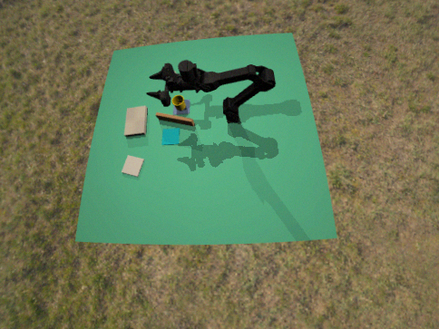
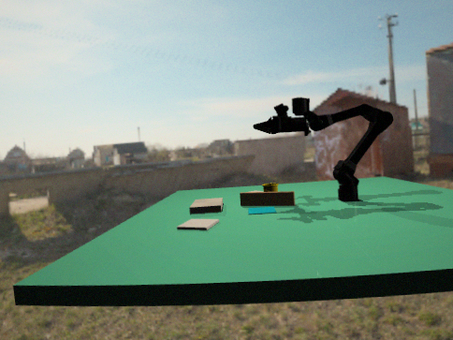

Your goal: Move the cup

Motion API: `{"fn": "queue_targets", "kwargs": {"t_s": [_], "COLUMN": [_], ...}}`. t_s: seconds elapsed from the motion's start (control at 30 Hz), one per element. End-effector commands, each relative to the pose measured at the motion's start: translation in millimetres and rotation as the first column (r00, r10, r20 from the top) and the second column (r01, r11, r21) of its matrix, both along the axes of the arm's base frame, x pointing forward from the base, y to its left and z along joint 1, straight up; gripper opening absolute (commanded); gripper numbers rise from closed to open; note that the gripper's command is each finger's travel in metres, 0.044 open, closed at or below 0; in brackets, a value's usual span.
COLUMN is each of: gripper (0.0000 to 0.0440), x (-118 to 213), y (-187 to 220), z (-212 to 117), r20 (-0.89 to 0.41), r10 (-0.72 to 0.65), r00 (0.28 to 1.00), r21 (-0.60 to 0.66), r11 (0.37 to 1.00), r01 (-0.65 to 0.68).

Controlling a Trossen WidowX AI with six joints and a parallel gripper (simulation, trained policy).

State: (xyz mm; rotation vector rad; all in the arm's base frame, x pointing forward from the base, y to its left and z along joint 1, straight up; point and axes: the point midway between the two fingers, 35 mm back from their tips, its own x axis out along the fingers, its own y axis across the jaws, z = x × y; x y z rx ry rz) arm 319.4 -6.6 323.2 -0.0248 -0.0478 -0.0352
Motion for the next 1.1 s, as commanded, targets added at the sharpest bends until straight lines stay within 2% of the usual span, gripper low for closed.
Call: {"fn": "queue_targets", "kwargs": {"t_s": [0.0,0.37,1.07], "gripper": [0.0374,0.0094,0.0107], "x": [0.2,3.3,14.0], "y": [0.2,9.5,37.4], "z": [-1.1,-19.1,-44.9], "r20": [-0.007,-0.136,-0.425], "r10": [0.000,0.022,0.110], "r00": [1.000,0.991,0.898], "r21": [0.004,0.069,0.205], "r11": [1.000,0.998,0.978], "r01": [0.000,-0.013,-0.023]}}
